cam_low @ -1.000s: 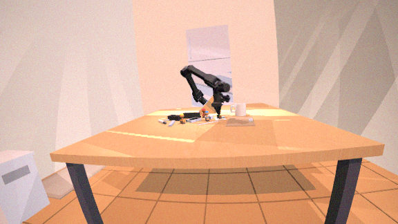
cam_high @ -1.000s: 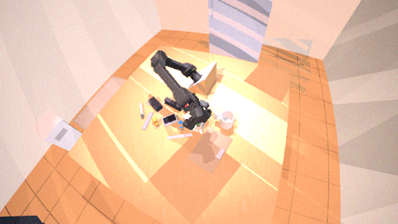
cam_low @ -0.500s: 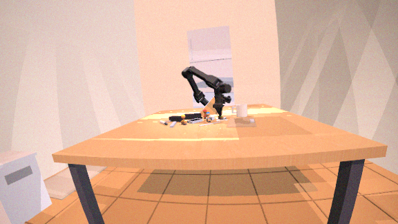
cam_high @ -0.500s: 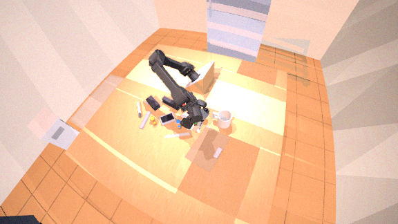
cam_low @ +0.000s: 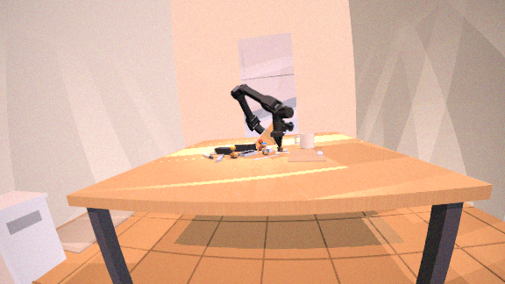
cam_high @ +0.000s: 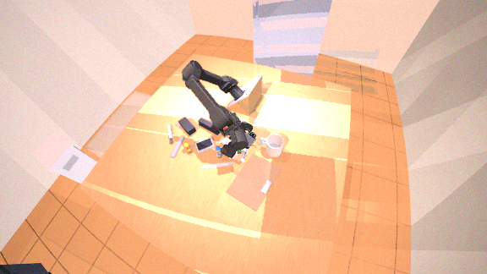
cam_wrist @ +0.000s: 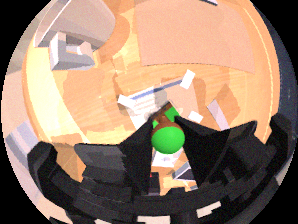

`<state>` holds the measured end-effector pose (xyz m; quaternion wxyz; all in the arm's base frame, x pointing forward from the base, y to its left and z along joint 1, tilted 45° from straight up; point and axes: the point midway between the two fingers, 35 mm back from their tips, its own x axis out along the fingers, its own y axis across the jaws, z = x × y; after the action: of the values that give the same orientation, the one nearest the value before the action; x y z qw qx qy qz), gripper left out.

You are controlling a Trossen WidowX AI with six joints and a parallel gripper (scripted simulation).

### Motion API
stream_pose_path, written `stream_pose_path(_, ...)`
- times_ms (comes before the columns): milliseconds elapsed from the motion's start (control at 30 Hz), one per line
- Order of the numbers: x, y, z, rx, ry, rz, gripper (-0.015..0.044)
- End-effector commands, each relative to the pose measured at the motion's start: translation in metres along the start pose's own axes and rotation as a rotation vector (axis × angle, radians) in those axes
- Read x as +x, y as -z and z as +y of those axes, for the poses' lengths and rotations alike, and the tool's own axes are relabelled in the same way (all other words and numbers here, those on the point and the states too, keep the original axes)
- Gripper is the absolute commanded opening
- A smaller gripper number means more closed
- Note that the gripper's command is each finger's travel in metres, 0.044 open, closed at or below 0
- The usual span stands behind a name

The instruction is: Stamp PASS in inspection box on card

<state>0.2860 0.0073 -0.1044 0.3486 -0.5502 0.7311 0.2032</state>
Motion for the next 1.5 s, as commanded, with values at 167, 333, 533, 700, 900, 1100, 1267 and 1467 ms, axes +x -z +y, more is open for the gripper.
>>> stream_pose_path(167, 0.0, 0.001, -0.001, 0.002, 0.002, 0.006, 0.0)
stream_pose_path(333, -0.002, 0.001, -0.001, 0.002, 0.002, 0.006, 0.0)
stream_pose_path(533, -0.005, 0.001, -0.001, 0.002, 0.002, 0.005, 0.0)
stream_pose_path(700, -0.008, 0.001, -0.001, 0.001, 0.002, 0.005, 0.0)
stream_pose_path(900, -0.011, 0.0, -0.001, 0.001, 0.002, 0.005, 0.0)
stream_pose_path(1100, -0.021, -0.001, -0.001, 0.001, 0.002, 0.004, 0.0)
stream_pose_path(1267, -0.029, -0.001, -0.002, 0.001, 0.001, 0.003, 0.0)
stream_pose_path(1467, -0.038, -0.002, -0.002, 0.001, 0.001, 0.003, 0.0)
